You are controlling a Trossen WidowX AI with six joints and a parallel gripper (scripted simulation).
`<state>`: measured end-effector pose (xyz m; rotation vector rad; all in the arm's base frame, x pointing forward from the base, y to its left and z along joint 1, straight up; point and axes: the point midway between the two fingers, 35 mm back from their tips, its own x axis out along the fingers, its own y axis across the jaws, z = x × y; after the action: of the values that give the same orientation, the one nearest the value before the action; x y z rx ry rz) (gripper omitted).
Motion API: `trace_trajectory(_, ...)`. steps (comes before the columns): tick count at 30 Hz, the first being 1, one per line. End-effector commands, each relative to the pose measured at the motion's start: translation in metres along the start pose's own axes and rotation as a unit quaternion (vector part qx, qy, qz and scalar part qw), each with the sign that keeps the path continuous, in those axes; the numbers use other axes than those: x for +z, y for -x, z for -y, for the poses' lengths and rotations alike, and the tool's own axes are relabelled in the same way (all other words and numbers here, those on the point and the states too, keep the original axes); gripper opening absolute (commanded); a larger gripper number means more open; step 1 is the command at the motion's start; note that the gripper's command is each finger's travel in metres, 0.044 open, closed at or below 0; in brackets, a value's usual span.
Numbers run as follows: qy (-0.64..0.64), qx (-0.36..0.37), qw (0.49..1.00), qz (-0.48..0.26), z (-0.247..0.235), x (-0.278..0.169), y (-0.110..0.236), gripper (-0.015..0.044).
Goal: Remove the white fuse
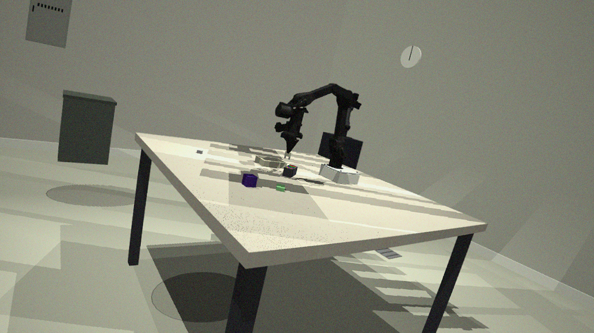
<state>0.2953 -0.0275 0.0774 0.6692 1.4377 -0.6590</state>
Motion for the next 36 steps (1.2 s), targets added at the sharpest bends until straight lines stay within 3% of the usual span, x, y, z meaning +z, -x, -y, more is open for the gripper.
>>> trace_trajectory(1,0.002,-0.002,1.0,-0.003,0.01,0.016,-0.001,0.0)
trace_trajectory(22,0.002,-0.006,1.0,0.0,0.092,0.099,-0.001,0.0)
trace_trajectory(36,0.002,-0.006,1.0,0.0,0.095,0.102,-0.017,0.0)
